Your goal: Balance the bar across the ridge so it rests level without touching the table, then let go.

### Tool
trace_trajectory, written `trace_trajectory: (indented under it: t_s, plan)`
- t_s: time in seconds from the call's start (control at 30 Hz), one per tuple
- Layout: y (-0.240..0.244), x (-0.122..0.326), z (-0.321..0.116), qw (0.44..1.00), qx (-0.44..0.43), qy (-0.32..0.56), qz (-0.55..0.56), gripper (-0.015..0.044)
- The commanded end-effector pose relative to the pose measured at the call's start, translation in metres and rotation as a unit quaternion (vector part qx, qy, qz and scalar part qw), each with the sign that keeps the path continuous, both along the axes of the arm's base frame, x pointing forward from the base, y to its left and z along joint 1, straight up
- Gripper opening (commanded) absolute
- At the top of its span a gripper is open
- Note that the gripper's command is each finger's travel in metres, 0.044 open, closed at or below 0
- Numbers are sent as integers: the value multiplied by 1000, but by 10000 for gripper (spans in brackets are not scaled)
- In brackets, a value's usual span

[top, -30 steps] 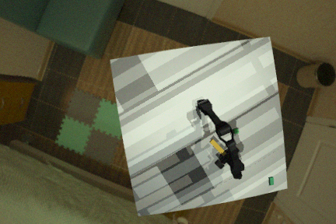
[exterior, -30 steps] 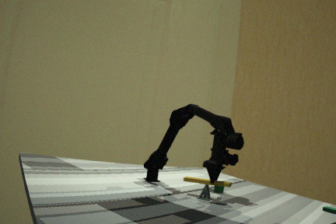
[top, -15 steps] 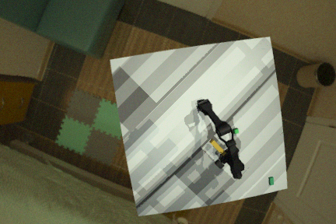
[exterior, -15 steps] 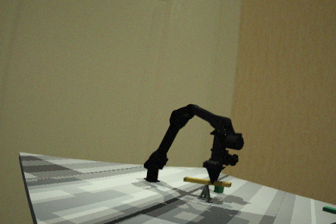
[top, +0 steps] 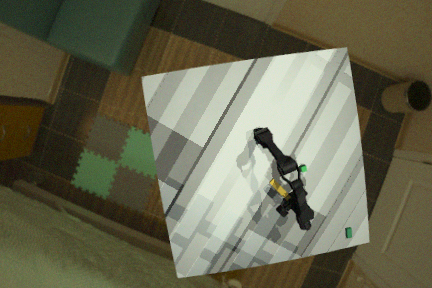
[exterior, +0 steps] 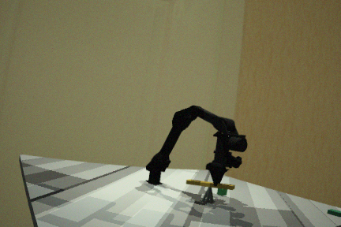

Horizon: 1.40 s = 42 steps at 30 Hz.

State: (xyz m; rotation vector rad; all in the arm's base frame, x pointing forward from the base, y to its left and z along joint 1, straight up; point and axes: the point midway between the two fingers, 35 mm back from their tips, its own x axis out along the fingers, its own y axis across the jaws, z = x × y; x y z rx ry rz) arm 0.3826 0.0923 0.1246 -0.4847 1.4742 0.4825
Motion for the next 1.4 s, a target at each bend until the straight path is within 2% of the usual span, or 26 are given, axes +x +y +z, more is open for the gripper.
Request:
trace_trajectory:
  t_s: [0.0, 1.37]
  plan:
    - [0, 0, -1, 1000, -1, 0, -2, 0]
    - [0, 0, -4, 1000, -1, 0, -2, 0]
